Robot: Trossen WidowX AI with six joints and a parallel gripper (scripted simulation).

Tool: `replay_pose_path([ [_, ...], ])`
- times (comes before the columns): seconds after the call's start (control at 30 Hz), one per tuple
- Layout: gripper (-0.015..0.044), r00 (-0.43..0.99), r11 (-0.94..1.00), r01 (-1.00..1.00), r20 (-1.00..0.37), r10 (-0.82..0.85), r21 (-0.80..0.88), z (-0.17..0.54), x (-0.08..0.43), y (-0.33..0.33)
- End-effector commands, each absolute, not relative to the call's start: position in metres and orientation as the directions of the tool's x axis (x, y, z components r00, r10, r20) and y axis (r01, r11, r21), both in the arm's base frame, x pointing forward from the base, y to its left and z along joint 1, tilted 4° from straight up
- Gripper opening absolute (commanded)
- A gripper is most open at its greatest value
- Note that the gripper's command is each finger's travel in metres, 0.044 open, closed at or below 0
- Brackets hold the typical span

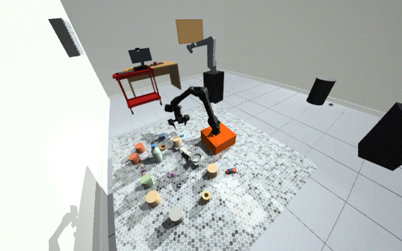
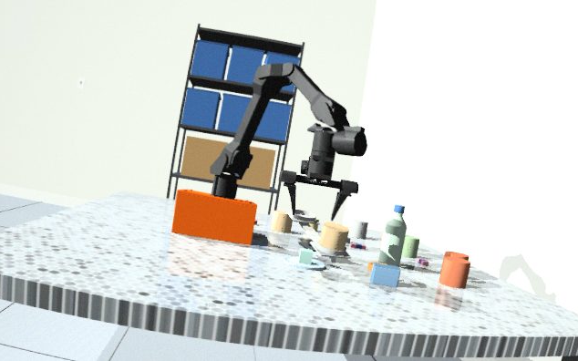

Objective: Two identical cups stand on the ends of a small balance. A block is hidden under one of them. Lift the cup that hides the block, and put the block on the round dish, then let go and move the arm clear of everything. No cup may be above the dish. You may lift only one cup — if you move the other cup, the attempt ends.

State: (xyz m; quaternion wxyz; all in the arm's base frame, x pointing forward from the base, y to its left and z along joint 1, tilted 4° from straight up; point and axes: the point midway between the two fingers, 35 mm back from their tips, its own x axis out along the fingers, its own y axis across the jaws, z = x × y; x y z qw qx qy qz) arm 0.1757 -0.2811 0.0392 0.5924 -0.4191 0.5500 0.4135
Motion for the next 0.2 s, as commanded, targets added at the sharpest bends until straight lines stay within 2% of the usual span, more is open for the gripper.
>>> replay_pose_path([
  [0.0, 0.0440, 0.053, 0.303, -0.952, -0.998, 0.029, -0.042, 0.0450, 0.1746, -0.2800],
  [0.17, 0.0440, 0.053, 0.303, -0.952, -0.998, 0.029, -0.042, 0.0450, 0.1746, -0.2800],
])
